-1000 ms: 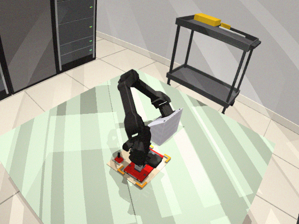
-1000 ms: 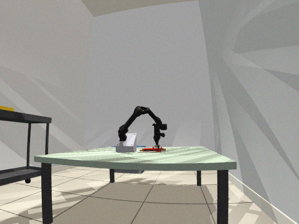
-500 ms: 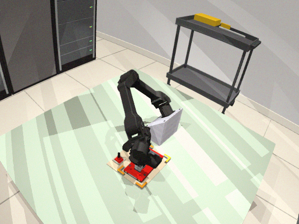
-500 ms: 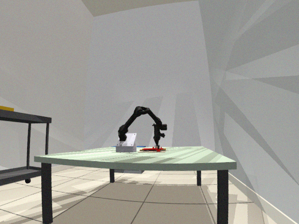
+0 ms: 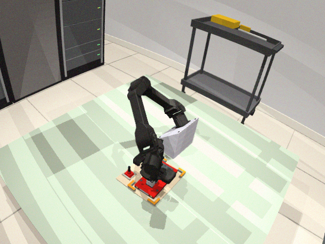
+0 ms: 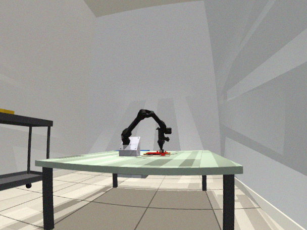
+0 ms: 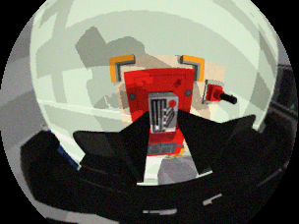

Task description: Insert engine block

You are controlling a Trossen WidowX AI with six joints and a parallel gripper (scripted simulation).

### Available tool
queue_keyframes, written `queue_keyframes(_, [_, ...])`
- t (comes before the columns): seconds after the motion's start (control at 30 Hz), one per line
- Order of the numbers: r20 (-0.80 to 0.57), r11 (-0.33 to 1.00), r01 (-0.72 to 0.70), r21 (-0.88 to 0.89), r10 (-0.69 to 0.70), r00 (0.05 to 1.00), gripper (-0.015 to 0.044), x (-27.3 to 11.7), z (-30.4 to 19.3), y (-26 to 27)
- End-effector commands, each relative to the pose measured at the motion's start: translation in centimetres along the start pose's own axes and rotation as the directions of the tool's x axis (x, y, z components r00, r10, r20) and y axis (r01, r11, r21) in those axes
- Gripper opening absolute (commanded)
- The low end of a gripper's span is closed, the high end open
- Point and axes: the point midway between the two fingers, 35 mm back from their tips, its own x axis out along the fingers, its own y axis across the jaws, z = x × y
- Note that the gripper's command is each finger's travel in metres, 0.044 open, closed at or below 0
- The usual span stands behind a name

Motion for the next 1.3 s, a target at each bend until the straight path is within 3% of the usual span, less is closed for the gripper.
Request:
queue_keyframes(0.0, [-0.002, 1.000, 0.006, -0.009, -0.006, 1.000, 0.0159, 0.29, -0.08, 0.05])
queue_keyframes(1.27, [-0.002, 1.000, 0.006, -0.009, -0.006, 1.000, 0.0159, 0.98, -0.13, 0.06])
